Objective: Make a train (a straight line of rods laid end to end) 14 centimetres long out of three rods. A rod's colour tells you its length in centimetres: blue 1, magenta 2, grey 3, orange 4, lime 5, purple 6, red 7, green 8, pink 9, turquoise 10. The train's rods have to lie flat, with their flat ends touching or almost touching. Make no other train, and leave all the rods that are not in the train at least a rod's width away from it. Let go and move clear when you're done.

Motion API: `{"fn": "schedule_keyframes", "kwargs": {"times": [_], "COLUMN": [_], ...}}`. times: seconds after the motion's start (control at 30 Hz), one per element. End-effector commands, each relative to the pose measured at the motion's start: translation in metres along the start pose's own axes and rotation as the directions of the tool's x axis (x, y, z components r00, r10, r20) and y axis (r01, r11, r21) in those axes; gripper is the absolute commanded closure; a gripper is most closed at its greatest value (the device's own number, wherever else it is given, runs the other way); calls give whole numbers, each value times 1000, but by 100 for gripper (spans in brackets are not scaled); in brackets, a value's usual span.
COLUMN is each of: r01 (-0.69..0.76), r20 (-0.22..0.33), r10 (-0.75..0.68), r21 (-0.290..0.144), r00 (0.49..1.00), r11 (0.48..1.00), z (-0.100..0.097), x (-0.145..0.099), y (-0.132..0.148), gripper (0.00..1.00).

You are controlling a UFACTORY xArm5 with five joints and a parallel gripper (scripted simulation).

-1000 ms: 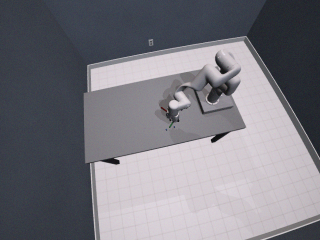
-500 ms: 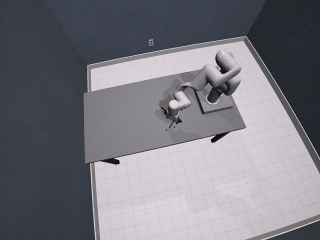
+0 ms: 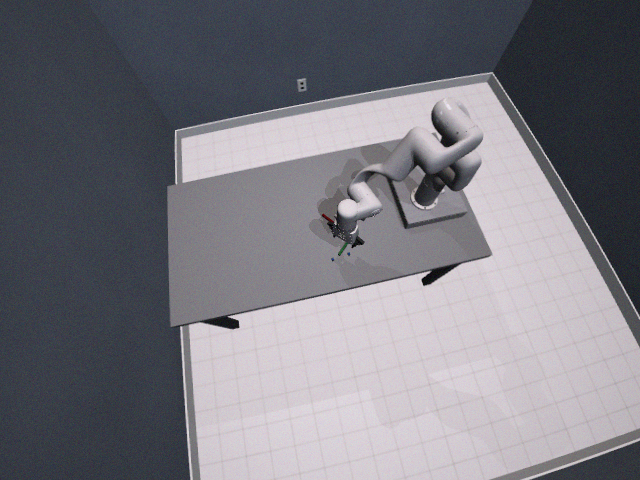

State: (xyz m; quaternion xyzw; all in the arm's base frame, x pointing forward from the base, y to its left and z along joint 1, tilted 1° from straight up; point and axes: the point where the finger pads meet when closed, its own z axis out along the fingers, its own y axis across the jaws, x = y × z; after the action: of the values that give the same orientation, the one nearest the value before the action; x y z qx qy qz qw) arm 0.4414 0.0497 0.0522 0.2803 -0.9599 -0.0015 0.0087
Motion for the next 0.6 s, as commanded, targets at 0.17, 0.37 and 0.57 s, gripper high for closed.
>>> {"fn": "schedule_keyframes", "kwargs": {"times": [0.17, 0.37, 0.57], "r01": [0, 0, 0], "r20": [4, 4, 4], "r10": [0, 0, 0], "r21": [2, 2, 2], "r00": [1000, 1000, 1000], "r11": [1000, 1000, 1000], "z": [-32, -63, -78], "x": [-1, -1, -1], "y": [0, 0, 0], "gripper": [0, 0, 0]}}
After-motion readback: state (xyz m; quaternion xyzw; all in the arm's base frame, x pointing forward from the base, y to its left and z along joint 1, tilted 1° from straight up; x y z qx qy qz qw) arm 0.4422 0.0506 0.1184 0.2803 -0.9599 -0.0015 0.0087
